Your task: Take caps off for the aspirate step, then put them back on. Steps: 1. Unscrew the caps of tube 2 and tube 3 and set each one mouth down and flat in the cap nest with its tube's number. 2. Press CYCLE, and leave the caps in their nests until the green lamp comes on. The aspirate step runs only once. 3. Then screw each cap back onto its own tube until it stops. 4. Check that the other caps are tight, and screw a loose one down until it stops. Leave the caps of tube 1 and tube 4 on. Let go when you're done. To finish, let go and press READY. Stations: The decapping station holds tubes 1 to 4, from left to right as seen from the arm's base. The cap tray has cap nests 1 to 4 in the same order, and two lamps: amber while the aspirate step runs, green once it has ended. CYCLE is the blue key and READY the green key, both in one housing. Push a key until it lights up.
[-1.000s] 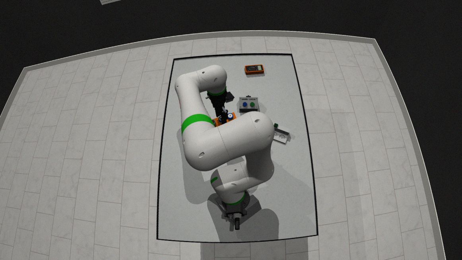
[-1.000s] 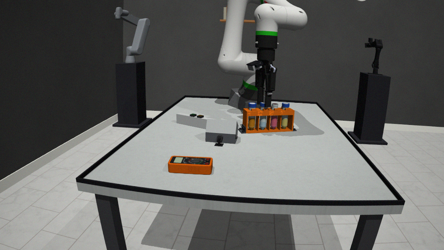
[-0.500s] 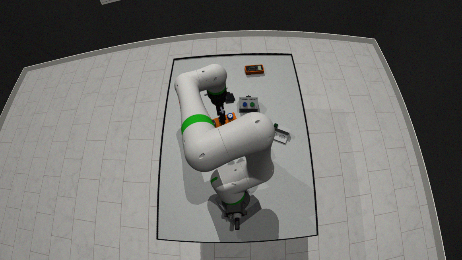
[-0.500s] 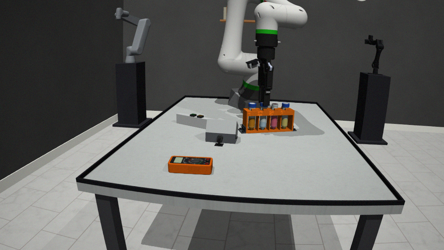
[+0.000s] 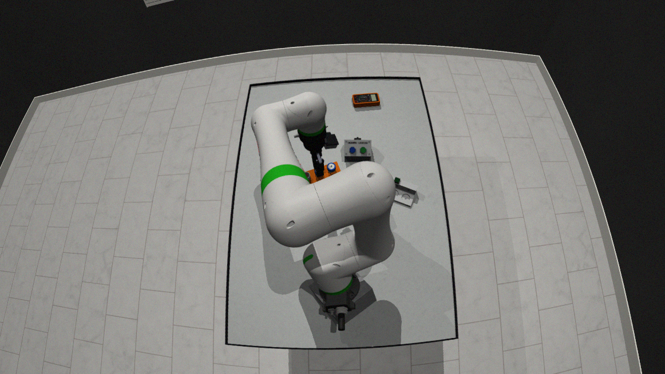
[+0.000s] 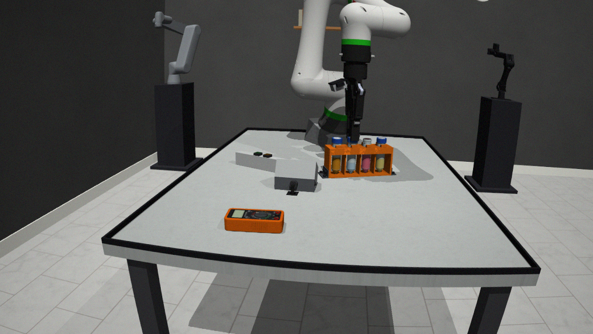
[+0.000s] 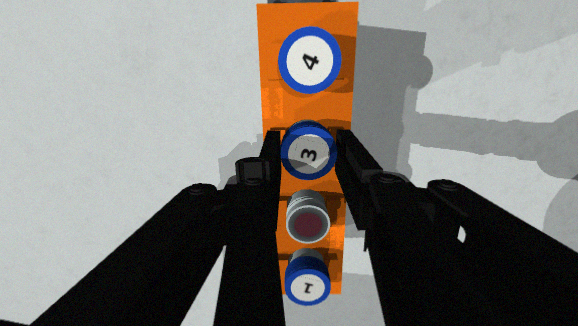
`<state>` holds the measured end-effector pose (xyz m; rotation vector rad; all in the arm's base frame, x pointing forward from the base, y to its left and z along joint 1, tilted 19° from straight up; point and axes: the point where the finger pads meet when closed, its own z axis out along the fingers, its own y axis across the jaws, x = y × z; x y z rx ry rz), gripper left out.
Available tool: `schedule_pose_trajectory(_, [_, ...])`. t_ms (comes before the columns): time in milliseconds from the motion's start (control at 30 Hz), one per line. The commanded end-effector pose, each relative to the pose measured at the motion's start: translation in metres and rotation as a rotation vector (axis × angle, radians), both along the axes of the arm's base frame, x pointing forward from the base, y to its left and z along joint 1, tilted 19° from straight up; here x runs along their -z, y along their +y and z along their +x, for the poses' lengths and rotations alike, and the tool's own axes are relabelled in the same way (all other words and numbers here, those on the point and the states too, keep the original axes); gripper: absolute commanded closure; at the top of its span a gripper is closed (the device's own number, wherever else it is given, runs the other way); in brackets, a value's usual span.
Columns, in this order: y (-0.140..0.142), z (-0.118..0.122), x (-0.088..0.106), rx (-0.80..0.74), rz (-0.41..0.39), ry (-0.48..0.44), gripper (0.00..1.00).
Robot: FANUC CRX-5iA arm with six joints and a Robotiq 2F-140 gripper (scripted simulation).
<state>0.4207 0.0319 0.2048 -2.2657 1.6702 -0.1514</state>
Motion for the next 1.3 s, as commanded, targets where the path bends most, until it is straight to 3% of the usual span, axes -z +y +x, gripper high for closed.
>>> schedule_pose_trajectory(0, [0.000,0.000,-0.001,0.000,0.000,-0.002,0.70])
schedule_pose_trajectory(533, [-0.007,-0.009,-0.034,0.000,0.000,-0.002,0.70])
schedule_pose_trajectory(633, [-0.031,-0.014,-0.028,-0.235,-0.069,-0.050,0.70])
schedule_pose_trajectory(867, [-0.048,-0.017,-0.024,-0.388,-0.114,-0.081,0.70])
schedule_pose_trajectory(933, [-0.064,-0.020,-0.020,-0.549,-0.162,-0.114,0.70])
schedule_pose_trajectory(1100, [-0.087,-0.024,-0.014,-0.742,-0.220,-0.153,0.70])
schedule_pose_trajectory(1267, [-0.120,-0.030,-0.005,-0.769,-0.223,-0.159,0.70])
